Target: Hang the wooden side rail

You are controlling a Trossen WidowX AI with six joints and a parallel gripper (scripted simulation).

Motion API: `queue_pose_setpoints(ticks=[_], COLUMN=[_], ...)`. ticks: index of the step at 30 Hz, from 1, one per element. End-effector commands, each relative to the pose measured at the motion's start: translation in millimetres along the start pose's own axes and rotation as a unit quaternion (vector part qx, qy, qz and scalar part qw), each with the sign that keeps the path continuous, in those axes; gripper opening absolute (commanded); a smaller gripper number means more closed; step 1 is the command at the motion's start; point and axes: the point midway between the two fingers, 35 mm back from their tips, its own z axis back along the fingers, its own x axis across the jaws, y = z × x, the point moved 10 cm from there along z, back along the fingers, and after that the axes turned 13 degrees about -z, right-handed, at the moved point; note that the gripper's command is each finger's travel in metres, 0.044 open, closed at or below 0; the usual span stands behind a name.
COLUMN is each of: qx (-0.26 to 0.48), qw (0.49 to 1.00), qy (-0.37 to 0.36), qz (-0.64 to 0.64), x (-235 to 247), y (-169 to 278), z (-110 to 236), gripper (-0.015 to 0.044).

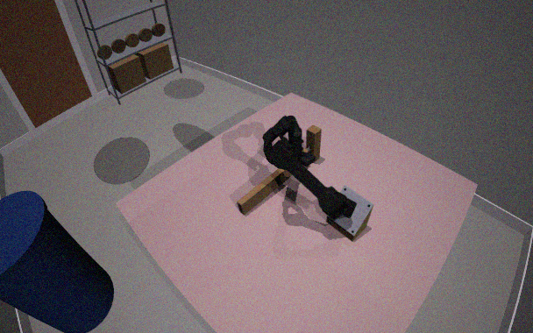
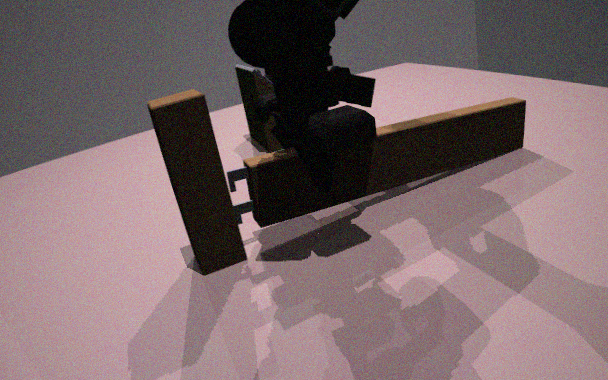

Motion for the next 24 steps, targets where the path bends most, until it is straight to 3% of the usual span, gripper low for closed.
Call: queue_pose_setpoints(ticks=[1,24], qx=[0.002,0.002], qw=[1.0,1.0], qy=[0.004,0.004], qz=[0.001,0.001], x=[-1.3,-1.2], y=[1.8,4.2], z=[3.0,3.5], gripper=[0.0,0.0])
